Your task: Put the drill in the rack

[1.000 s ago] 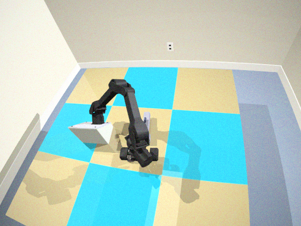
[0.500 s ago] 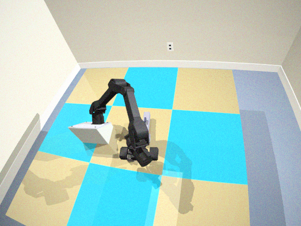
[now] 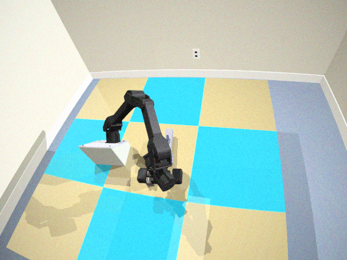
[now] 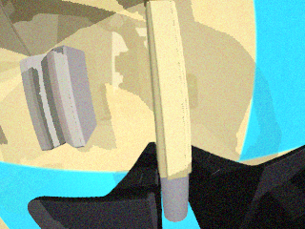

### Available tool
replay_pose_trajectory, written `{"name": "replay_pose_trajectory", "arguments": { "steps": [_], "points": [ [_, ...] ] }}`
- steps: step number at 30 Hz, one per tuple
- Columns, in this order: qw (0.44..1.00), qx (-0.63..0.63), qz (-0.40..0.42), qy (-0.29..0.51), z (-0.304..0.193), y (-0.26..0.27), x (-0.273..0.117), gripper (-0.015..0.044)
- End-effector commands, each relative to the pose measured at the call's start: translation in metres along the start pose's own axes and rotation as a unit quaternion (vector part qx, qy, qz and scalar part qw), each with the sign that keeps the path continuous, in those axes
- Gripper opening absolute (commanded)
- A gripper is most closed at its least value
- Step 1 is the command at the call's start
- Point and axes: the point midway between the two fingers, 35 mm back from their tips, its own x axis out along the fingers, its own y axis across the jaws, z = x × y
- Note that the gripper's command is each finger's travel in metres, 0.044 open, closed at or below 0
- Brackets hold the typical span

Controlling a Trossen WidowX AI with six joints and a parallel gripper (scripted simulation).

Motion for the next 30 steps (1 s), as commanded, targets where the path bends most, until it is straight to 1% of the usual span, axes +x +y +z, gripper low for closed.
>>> {"name": "replay_pose_trajectory", "arguments": {
  "steps": [1, 30],
  "points": [
    [1.000, -0.004, 0.001, 0.002, 0.000, 0.000, -0.003, 0.0000],
    [1.000, -0.004, 0.001, 0.003, 0.001, -0.001, -0.015, 0.0000]
  ]
}}
